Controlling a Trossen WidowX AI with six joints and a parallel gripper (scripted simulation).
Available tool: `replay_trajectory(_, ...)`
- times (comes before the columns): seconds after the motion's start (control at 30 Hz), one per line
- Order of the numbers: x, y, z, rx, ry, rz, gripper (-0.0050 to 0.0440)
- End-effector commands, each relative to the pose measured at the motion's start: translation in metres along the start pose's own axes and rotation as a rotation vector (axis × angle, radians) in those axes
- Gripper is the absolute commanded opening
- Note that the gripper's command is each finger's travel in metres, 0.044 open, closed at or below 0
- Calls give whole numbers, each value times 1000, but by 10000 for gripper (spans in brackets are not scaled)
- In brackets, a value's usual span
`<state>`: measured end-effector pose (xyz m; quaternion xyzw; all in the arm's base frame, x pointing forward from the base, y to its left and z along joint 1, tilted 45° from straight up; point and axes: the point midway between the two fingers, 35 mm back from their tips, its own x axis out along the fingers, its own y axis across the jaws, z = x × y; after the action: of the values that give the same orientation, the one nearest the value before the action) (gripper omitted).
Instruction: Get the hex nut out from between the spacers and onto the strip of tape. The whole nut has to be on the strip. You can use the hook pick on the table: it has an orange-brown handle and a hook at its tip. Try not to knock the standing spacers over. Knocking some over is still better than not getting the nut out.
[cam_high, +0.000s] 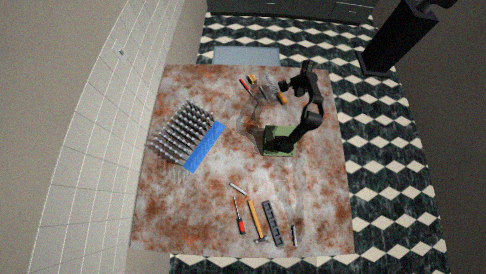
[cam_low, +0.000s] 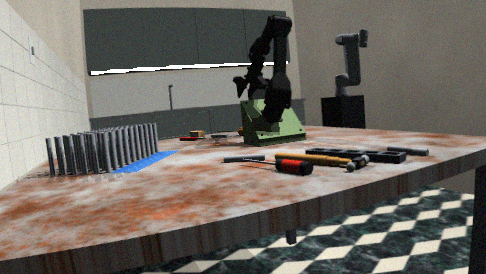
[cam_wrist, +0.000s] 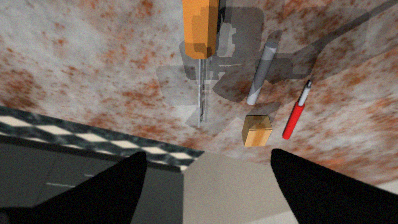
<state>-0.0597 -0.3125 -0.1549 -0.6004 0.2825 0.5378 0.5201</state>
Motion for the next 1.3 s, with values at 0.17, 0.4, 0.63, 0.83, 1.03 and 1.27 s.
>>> replay_trajectory(0.17, -8, 5, -10, -6, 28, 18, 400)
replay_trajectory(0.4, -8, 5, -10, -6, 28, 18, 400)
replay_trajectory(0.63, -8, -11, -15, -113, 32, 14, 400)
replay_trajectory(0.83, -11, -99, -59, -615, 80, 19, 400)
replay_trajectory(1.03, -10, -149, -72, -1070, 124, 25, 400)
replay_trajectory(1.27, -7, -236, -76, -1622, 189, 19, 400)
